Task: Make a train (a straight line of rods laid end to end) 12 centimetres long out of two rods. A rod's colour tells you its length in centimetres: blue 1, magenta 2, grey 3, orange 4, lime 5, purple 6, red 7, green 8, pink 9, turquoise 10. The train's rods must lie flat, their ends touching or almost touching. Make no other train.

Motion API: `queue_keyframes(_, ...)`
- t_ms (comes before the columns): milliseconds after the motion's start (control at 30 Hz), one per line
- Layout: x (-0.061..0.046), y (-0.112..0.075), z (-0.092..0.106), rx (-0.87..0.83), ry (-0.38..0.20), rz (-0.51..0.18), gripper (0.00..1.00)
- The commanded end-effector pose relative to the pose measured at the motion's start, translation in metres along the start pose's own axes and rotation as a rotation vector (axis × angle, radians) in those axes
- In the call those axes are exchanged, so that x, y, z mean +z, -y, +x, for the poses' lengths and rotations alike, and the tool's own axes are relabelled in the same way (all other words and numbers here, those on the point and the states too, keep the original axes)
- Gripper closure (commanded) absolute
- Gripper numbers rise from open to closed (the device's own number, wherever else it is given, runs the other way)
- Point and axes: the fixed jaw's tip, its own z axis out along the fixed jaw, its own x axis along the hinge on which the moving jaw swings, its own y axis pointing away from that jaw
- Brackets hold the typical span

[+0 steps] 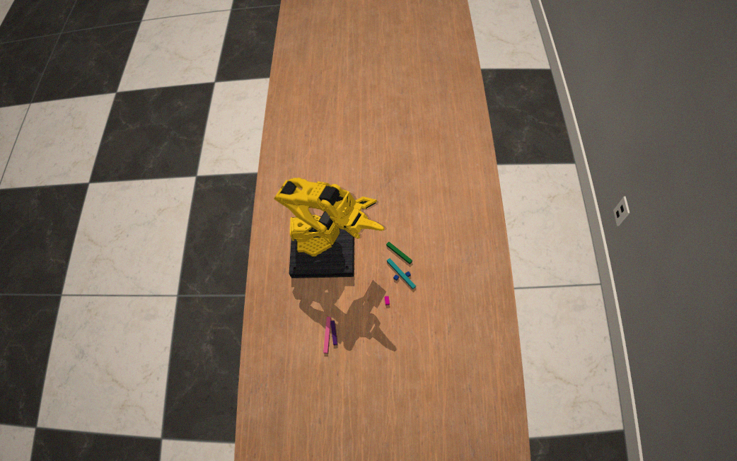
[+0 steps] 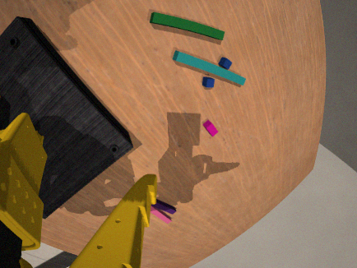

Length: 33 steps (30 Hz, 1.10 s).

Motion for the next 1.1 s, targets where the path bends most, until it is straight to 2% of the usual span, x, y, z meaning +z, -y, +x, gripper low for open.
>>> queue_keyframes(0,0.002,-0.004,0.001,-0.006,-0.001,-0.022,0.00)
queue_keyframes(533,0.002,-0.004,0.005,0.031,-0.017,-0.021,0.00)
queue_keyframes(667,0.001,-0.004,0.017,0.130,-0.056,-0.019,0.00)
queue_keyframes(833,-0.001,-0.008,0.040,0.318,-0.132,-0.016,0.00)
queue_keyframes(900,-0.001,-0.008,0.040,0.318,-0.132,-0.016,0.00)
queue_keyframes(1067,-0.005,-0.017,0.061,0.507,-0.208,-0.012,0.00)
